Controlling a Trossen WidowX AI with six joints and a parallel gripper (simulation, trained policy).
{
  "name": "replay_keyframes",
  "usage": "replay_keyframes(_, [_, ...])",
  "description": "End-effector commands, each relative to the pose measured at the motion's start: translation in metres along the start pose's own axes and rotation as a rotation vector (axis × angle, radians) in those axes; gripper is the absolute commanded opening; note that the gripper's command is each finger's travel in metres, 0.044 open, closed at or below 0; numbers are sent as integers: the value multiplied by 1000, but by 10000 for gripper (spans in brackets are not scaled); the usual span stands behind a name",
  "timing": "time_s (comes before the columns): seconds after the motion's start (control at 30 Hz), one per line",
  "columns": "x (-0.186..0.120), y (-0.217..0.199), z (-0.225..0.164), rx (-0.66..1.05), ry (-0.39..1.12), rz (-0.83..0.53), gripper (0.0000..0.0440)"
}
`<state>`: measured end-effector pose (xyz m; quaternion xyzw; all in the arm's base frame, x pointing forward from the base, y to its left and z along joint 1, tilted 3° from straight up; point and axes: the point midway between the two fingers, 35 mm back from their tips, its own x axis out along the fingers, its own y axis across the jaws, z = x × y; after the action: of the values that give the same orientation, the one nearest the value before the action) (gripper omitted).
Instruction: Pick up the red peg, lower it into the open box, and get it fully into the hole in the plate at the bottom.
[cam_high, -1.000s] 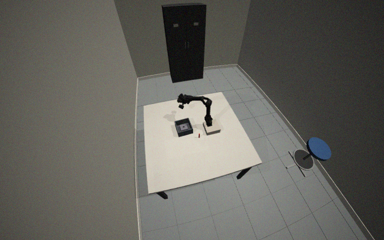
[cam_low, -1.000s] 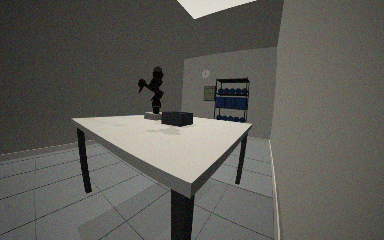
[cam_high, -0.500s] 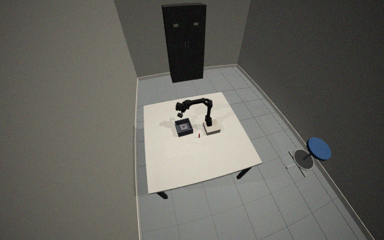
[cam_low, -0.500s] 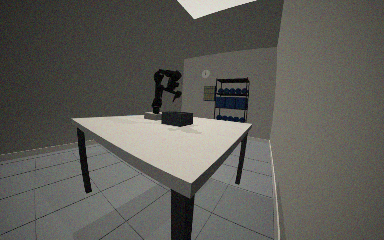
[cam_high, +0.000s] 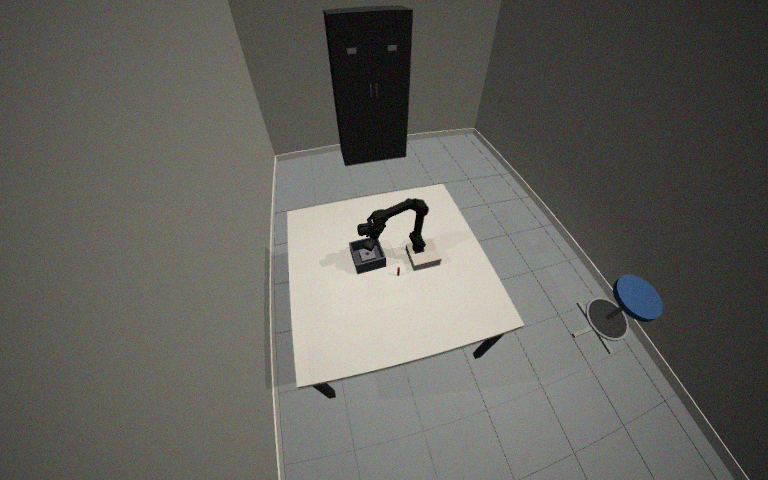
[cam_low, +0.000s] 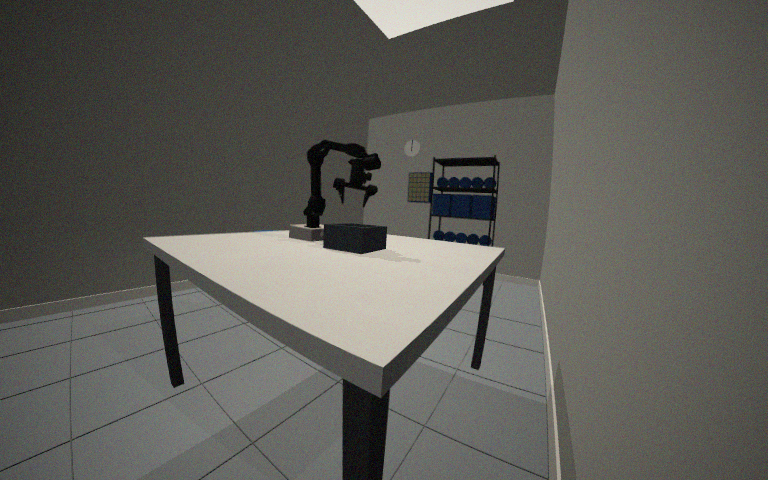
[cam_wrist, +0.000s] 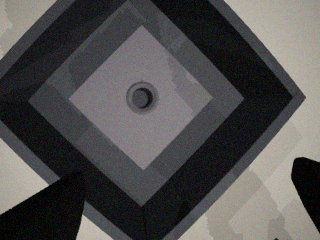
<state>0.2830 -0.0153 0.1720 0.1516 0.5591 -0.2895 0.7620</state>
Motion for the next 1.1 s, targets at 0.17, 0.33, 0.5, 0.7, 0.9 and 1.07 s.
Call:
replay_keyframes(0.17, [-12,21,-68,47,147,-19,440])
replay_keyframes(0.33, [-16,27,-103,73,215,-55,440])
replay_keyframes(0.5, [-17,31,-135,89,266,-97,440])
replay_keyframes(0.7, [-11,36,-164,95,297,-134,440])
replay_keyframes(0.9, [2,44,-182,89,300,-141,440])
replay_keyframes(1.07, [18,50,-193,79,293,-133,440])
